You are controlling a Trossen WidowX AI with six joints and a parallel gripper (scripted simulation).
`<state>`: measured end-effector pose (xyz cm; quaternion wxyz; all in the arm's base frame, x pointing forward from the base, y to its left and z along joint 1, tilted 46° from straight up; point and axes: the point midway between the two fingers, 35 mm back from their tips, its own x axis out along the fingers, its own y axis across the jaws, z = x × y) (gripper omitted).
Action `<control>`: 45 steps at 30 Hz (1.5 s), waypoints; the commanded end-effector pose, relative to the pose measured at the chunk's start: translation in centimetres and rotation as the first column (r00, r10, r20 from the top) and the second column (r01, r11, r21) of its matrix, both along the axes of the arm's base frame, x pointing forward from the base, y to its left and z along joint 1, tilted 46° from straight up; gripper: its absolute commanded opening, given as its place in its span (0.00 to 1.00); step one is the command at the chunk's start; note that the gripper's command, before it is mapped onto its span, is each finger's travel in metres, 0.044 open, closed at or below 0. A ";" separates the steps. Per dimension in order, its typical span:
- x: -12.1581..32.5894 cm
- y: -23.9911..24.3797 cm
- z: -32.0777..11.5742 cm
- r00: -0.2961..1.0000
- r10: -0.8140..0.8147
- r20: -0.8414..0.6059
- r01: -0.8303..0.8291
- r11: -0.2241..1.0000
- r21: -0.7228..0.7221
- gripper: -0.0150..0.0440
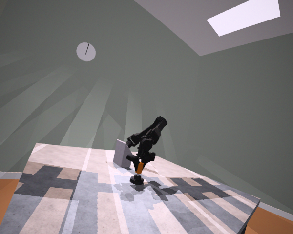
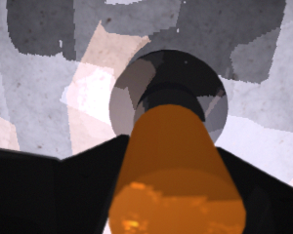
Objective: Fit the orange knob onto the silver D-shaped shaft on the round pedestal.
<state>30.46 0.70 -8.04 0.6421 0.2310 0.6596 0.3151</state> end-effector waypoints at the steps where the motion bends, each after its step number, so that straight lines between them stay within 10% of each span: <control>1: 0.5 -0.4 0.1 1.000 -0.006 0.005 0.006 1.000 -0.005 0.25; 45: 0.1 0.1 -0.1 0.978 -0.153 -0.141 0.151 0.988 -0.029 0.25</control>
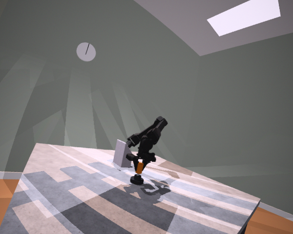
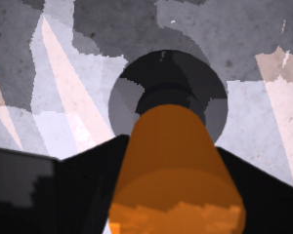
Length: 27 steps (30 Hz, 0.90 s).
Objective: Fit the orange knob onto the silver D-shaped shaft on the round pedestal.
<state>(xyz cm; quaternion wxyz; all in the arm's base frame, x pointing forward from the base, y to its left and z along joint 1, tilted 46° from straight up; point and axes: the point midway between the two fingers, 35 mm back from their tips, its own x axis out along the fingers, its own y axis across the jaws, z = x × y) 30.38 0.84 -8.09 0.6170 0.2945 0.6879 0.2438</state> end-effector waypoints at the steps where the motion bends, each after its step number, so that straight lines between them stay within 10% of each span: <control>1: 0.1 0.0 -0.1 1.000 -0.007 -0.001 0.007 1.000 0.000 0.25; 27: 0.6 -0.3 0.0 0.977 -0.154 -0.146 0.152 0.988 -0.025 0.25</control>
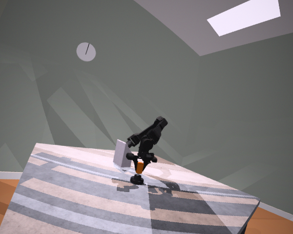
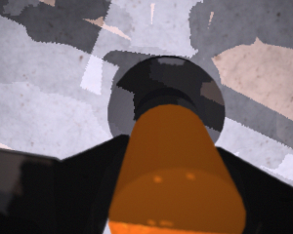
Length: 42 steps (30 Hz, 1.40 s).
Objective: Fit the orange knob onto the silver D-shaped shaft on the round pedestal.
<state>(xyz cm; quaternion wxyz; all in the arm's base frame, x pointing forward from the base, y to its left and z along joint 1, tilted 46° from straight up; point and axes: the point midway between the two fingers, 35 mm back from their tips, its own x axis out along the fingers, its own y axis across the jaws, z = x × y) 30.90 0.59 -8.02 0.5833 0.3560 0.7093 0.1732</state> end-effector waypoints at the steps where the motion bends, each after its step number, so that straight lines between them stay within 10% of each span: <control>1: 0.1 0.0 0.0 1.000 -0.011 -0.004 0.011 1.000 -0.002 0.25; 42: 0.2 -0.3 0.1 0.976 -0.159 -0.149 0.156 0.987 -0.028 0.25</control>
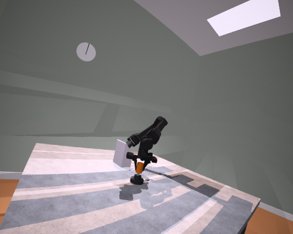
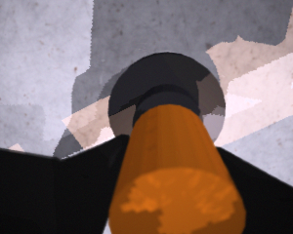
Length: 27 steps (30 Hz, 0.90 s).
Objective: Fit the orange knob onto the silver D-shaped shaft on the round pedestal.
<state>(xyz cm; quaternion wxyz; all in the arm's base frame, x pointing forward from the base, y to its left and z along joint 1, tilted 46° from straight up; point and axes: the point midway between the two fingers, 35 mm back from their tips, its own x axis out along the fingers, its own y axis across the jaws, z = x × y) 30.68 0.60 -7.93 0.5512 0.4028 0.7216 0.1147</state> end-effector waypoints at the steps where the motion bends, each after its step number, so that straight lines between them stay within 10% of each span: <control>1: 0.4 -0.3 0.0 0.998 -0.044 -0.034 0.044 0.999 -0.007 0.25; 27: -0.1 0.2 -0.2 0.998 -0.044 -0.034 0.044 0.999 -0.007 0.25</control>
